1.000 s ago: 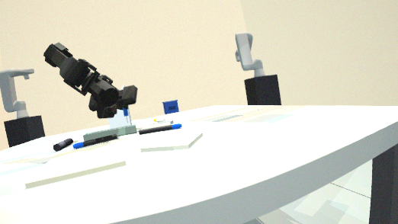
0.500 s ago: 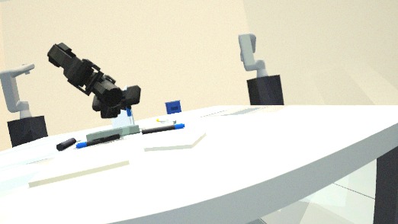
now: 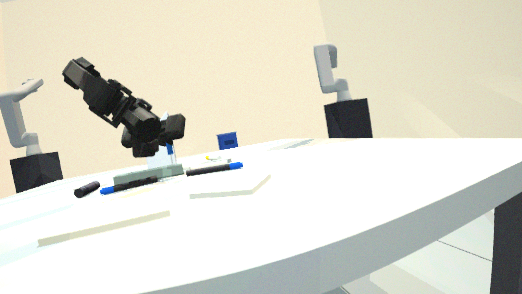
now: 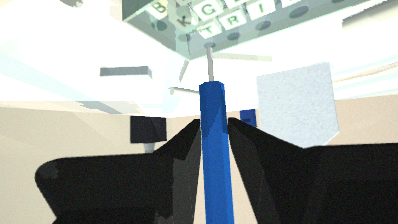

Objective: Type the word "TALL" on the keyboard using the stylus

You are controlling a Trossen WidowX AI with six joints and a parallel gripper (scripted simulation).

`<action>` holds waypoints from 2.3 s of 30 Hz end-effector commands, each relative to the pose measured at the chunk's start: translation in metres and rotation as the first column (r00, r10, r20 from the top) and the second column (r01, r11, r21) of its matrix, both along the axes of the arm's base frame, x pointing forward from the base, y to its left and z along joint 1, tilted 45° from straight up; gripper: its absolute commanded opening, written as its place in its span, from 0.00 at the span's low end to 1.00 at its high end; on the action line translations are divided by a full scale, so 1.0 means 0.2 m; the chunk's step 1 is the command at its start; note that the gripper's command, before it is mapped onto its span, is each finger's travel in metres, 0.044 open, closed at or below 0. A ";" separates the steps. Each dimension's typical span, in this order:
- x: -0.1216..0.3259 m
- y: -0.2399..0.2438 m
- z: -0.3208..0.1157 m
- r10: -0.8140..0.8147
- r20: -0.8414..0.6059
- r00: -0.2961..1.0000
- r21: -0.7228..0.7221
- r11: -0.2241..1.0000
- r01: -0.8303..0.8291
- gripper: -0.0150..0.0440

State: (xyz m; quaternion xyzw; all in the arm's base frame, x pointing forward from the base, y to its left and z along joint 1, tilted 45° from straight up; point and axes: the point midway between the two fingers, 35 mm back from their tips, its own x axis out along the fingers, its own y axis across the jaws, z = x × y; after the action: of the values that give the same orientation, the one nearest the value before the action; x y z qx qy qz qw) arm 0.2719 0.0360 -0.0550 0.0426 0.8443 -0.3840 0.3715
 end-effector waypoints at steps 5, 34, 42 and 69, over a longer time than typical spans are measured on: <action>0.01 -0.02 -0.02 0.005 0.000 1.000 0.001 1.000 -0.005 0.39; 0.02 -0.06 -0.06 0.005 0.000 1.000 0.000 1.000 -0.005 0.39; 0.01 -0.05 -0.06 0.005 0.000 1.000 0.000 1.000 -0.005 0.39; 0.05 0.10 0.12 -0.198 0.204 0.959 0.060 0.980 0.190 0.28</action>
State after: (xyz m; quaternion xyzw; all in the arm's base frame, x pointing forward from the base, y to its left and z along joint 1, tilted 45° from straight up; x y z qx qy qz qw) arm 0.2774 0.0534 -0.0369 0.1291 0.8154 -0.3931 0.4048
